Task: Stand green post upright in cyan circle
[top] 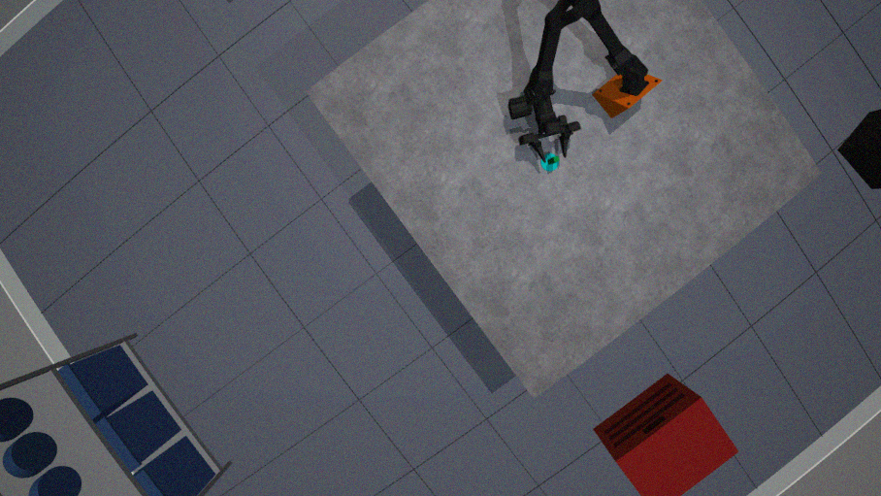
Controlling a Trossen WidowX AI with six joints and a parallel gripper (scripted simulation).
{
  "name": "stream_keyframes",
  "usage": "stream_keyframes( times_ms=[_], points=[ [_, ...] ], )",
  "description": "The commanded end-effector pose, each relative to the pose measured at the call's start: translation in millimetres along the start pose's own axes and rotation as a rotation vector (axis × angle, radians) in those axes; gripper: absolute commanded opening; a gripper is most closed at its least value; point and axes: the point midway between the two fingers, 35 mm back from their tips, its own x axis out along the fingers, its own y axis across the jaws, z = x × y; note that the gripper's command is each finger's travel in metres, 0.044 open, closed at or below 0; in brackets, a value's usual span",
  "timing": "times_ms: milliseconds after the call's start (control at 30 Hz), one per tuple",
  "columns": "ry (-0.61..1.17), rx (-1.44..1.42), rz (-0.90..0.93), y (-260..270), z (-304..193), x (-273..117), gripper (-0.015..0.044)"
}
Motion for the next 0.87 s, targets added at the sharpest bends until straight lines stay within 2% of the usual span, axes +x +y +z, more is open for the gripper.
stream_keyframes(
  times_ms=[0, 433, 600, 667, 833],
  points=[
    [-0.004, -0.008, -0.004, -1.6, 0.6, -0.2, 0.0400],
    [-0.015, -0.018, -0.010, -0.5, 83.4, -10.0, 0.0400],
    [-0.006, -0.010, -0.003, 0.3, 87.8, -9.5, 0.0400],
    [0.079, 0.053, 0.052, 1.0, 85.9, -0.3, 0.0400],
    [0.448, 0.219, 0.208, 8.8, 82.7, 23.2, 0.0400]
  ],
)
